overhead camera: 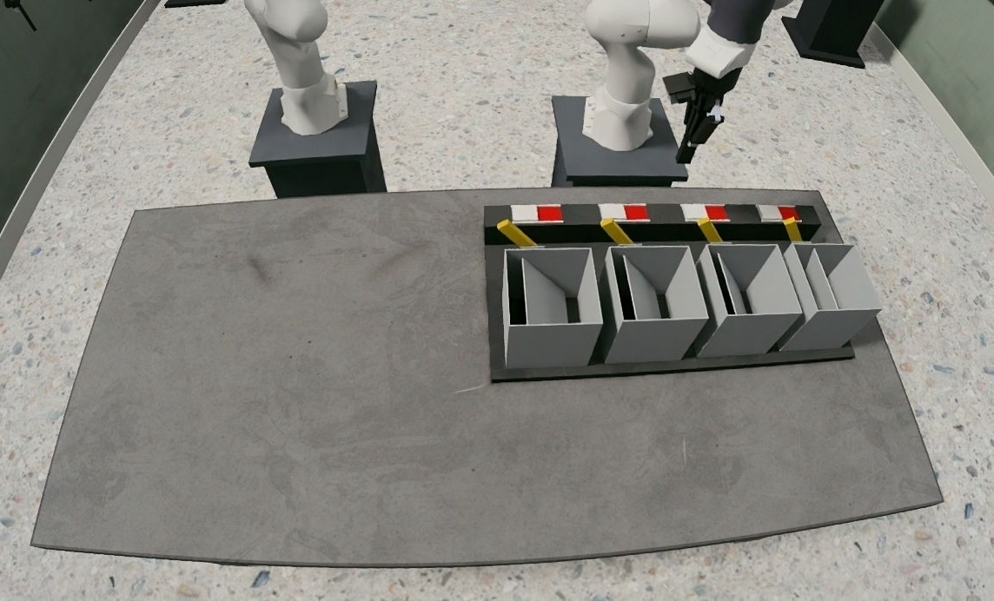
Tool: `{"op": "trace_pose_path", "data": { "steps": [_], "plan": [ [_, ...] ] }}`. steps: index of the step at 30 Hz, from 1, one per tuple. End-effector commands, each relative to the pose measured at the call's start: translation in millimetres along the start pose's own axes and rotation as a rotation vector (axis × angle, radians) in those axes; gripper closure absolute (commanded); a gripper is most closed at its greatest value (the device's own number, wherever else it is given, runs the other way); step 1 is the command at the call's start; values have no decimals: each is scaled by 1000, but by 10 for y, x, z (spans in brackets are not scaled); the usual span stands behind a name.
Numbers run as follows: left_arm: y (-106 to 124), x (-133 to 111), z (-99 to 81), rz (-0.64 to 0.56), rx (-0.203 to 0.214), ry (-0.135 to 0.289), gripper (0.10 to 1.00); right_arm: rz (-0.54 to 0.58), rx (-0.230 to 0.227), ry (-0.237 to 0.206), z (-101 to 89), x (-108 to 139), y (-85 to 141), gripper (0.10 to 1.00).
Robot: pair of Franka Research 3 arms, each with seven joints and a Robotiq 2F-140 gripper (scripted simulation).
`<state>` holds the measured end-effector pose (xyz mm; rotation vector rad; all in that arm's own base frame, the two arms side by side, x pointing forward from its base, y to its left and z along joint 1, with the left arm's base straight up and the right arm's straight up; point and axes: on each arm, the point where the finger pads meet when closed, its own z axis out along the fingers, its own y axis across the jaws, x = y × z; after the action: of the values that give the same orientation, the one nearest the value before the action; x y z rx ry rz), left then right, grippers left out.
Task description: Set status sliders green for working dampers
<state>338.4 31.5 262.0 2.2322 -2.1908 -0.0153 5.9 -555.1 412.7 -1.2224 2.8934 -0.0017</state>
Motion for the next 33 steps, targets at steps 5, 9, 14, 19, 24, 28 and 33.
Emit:
{"op": "trace_pose_path", "data": {
  "steps": [5,9,14,19,24,28,33],
  "plan": [
    [-65,-17,176,-6,17,-3,999,4,-1,0,-3,-3,6,98],
    [-67,-18,314,-6,17,-3,999,4,-1,0,-3,-3,6,98],
    [-70,-18,473,-6,17,-3,999,4,-1,0,-3,-3,6,98],
    [-71,-18,576,-6,17,-3,999,4,-1,0,-3,-3,6,98],
    [-72,-19,649,-6,17,-3,999,4,-1,0,-3,-3,6,98],
    [-73,-19,690,-6,17,-3,999,4,-1,0,-3,-3,6,98],
    [-73,-19,706,-6,17,-3,999,4,-1,0,-3,-3,6,98]
  ]
}}
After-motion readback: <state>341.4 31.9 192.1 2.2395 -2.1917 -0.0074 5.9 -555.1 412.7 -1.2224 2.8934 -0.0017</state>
